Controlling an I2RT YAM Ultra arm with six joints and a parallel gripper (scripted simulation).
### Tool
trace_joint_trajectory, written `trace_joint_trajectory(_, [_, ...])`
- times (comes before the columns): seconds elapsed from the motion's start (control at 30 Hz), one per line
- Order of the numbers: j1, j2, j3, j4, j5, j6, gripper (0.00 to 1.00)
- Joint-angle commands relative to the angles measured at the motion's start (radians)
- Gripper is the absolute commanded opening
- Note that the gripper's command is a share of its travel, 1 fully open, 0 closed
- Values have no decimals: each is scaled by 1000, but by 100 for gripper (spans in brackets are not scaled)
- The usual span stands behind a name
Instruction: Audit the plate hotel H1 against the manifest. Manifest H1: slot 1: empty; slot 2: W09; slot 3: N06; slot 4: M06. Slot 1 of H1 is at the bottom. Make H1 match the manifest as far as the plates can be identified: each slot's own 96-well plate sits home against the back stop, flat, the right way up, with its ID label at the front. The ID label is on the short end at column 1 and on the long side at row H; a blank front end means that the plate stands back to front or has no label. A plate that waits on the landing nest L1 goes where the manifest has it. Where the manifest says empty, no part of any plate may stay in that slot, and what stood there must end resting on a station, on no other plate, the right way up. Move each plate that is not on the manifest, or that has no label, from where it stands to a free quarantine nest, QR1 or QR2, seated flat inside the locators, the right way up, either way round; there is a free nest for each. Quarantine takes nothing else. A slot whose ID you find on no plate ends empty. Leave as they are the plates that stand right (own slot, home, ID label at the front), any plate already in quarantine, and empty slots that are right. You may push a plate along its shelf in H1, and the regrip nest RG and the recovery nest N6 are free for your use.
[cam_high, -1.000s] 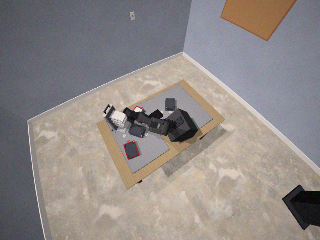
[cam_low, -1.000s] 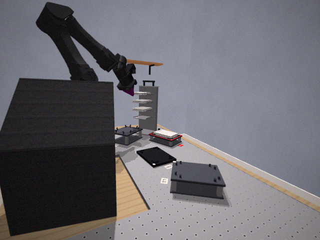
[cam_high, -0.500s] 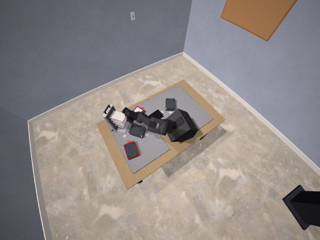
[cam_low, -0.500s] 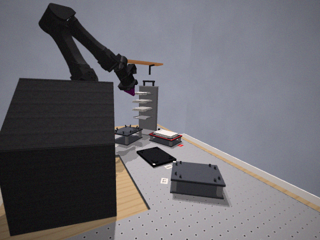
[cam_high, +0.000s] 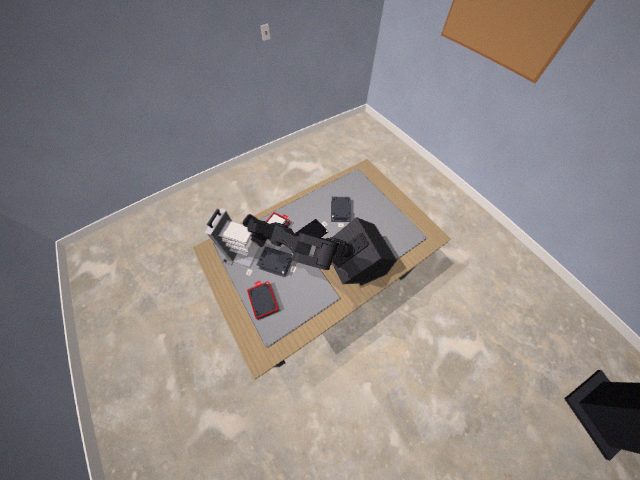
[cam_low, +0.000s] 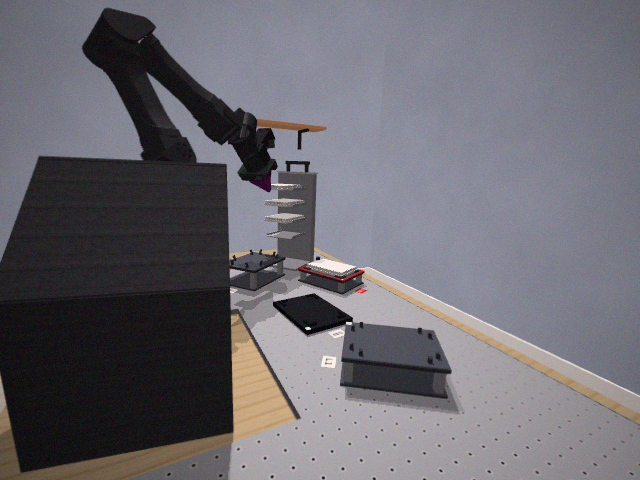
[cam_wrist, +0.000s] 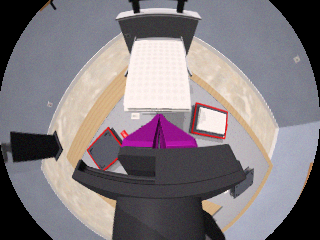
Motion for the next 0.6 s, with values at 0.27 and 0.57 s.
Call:
trace_joint_trajectory(0.27, [2, 33, 57, 21, 13, 6, 0])
trace_joint_trajectory(0.57, [5, 56, 80, 21, 14, 6, 0])
